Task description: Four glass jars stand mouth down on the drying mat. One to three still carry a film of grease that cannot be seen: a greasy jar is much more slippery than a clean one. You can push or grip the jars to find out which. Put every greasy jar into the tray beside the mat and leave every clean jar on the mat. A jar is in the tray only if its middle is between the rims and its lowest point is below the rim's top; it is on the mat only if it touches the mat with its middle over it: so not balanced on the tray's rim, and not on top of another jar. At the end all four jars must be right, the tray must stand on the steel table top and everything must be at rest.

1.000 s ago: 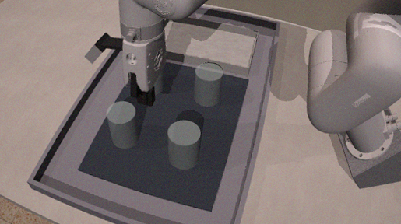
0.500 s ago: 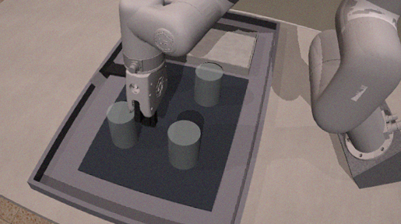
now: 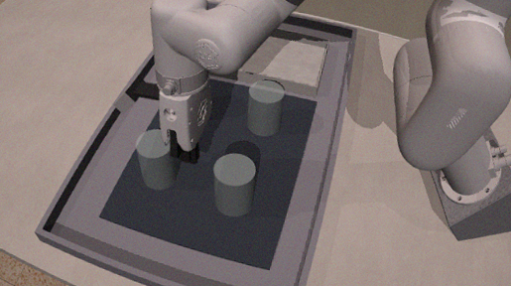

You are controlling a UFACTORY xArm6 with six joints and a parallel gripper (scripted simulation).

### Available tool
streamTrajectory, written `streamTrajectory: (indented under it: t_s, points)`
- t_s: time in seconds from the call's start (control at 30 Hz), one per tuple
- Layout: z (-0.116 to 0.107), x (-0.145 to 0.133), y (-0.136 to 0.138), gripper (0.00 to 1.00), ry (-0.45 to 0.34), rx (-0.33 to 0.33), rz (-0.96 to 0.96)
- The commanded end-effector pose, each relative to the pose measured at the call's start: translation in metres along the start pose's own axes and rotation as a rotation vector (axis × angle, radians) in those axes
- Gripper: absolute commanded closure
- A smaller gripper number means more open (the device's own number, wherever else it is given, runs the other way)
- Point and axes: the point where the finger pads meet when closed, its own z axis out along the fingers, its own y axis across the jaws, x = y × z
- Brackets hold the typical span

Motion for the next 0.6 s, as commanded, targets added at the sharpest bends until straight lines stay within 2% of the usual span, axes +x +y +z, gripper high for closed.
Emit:
streamTrajectory:
  t_s: [0.0, 0.57]
  points:
    - [-0.0009, 0.0015, -0.0003, 1.0, 0.003, 0.0, 0.0]
    - [-0.0009, 0.0035, -0.0003, 1.0, 0.003, 0.0, 0.0]
